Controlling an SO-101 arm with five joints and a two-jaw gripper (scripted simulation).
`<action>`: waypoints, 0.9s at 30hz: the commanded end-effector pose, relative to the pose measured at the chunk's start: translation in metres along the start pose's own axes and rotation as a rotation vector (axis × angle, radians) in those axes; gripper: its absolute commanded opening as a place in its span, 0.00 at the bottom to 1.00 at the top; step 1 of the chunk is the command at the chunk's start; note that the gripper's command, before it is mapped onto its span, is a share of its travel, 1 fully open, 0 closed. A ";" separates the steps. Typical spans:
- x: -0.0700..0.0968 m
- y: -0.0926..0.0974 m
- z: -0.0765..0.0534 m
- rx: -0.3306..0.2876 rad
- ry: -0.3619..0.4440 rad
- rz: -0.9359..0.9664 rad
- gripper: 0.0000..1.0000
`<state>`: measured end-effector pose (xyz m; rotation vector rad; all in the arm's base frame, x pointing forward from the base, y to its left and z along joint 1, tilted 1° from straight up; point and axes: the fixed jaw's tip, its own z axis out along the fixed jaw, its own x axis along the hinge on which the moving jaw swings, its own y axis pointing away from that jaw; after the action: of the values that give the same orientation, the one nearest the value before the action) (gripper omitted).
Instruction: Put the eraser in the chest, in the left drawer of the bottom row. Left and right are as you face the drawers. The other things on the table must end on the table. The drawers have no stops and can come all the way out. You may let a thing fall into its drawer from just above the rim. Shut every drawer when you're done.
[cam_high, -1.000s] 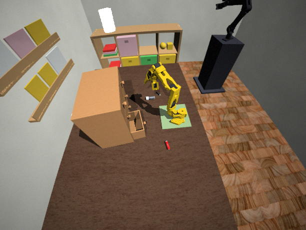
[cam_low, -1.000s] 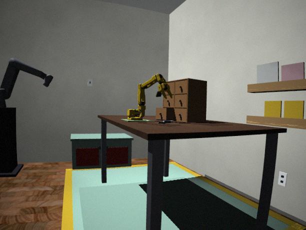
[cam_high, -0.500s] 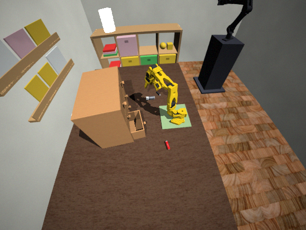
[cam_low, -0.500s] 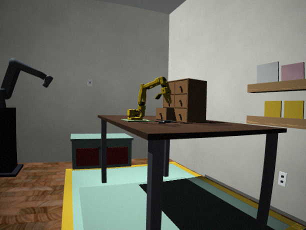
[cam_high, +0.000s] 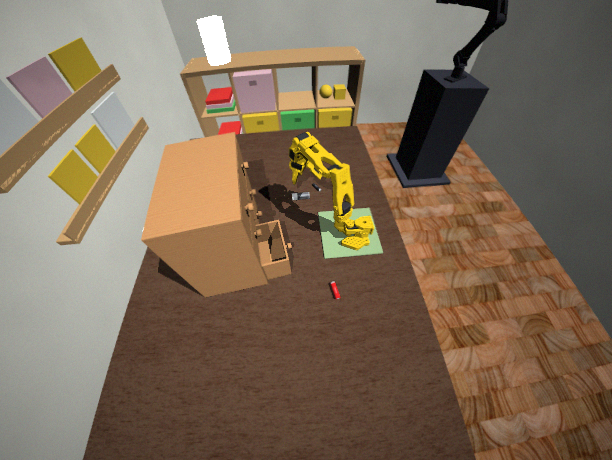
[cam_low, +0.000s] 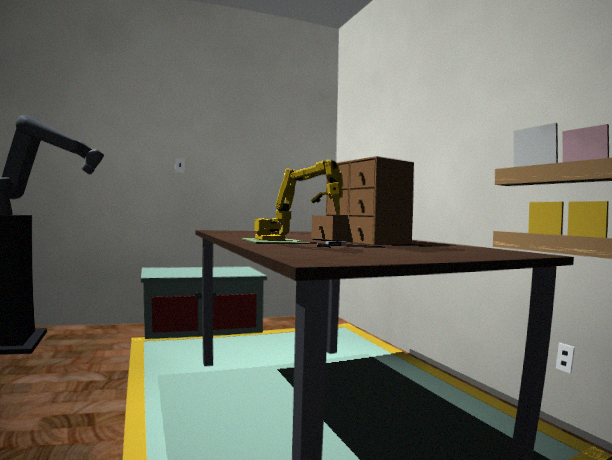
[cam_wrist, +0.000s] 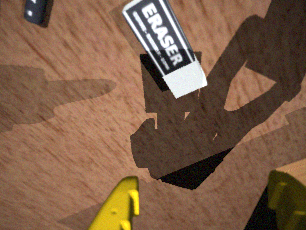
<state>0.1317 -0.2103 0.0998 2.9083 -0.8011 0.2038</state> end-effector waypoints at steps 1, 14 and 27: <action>0.002 0.003 0.004 0.006 -0.013 -0.086 0.27; 0.001 0.001 0.031 0.076 -0.095 -0.452 0.27; 0.000 0.000 0.036 0.094 -0.109 -0.526 0.27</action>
<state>0.1373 -0.2137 0.0647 3.1054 -0.0153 0.0356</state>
